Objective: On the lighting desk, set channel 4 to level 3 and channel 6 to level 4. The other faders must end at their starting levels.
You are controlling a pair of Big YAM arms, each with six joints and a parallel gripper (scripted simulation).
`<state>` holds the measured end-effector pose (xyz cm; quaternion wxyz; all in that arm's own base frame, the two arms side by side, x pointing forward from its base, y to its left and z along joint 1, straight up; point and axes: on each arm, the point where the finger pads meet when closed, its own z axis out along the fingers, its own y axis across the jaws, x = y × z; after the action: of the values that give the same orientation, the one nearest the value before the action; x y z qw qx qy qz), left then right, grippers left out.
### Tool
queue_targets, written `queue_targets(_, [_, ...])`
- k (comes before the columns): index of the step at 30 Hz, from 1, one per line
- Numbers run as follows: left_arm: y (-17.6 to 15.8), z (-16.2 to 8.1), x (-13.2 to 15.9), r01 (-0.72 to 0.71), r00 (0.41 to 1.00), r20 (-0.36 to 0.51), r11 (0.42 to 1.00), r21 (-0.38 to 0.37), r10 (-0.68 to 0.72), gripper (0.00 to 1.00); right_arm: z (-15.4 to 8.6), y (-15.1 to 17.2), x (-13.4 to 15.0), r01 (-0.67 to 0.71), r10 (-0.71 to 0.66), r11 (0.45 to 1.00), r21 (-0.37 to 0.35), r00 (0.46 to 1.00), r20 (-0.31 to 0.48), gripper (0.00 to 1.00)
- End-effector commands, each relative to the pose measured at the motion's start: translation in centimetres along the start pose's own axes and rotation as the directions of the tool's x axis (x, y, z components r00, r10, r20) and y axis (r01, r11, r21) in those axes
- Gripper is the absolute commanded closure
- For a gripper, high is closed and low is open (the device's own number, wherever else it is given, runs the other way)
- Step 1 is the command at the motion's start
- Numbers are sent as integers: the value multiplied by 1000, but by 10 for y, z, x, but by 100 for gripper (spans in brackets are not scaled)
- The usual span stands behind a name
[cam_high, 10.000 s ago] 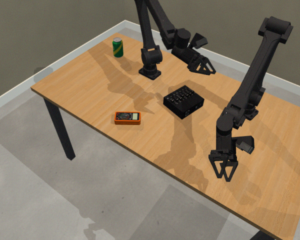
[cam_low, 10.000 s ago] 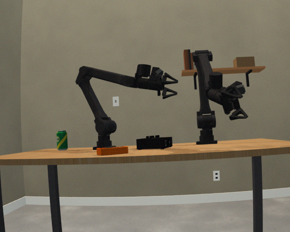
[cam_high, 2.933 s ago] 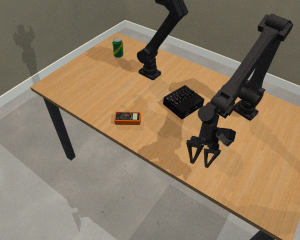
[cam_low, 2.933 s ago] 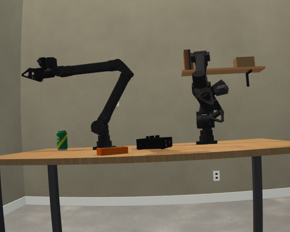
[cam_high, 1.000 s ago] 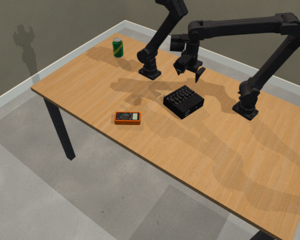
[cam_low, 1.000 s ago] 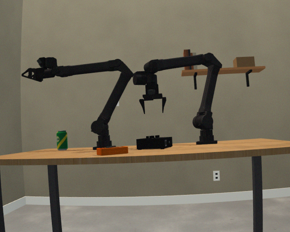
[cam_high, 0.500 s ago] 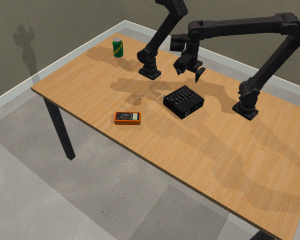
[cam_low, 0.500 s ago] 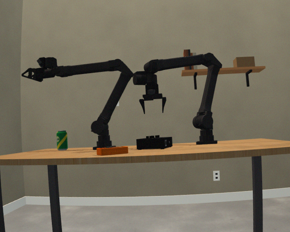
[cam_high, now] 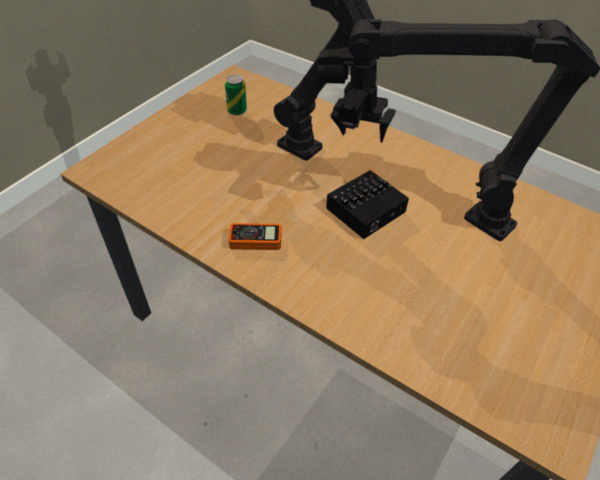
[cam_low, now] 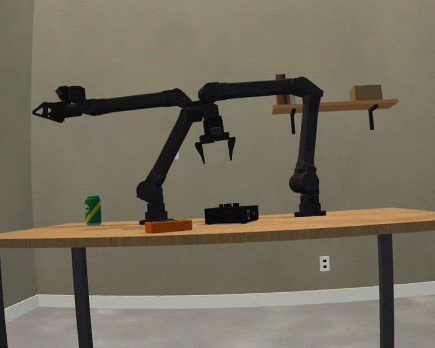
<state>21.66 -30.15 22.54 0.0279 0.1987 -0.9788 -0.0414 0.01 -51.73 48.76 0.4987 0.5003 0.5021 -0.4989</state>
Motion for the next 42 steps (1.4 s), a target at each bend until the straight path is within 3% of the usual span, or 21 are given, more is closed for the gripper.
queue_targets(1, [-37,-40,16,266,964,18,963,-33,-266,0,5,-3,-41,-9,9,1000,6,998,55,0])
queue_targets(6, [-44,-43,19,300,954,19,953,-33,-299,0,5,-3,-41,-9,9,1000,6,998,55,0])
queue_targets(7, [-33,-51,12,321,947,14,947,-12,-321,0,5,-3,-41,-9,9,1000,6,998,55,0])
queue_targets(14, [-40,-40,20,300,954,18,953,-41,-300,0,5,-3,-41,-9,9,1000,6,998,55,0])
queue_targets(42, [-37,-45,17,299,954,15,954,-28,-299,0,5,-3,-41,-9,9,1000,6,998,55,0])
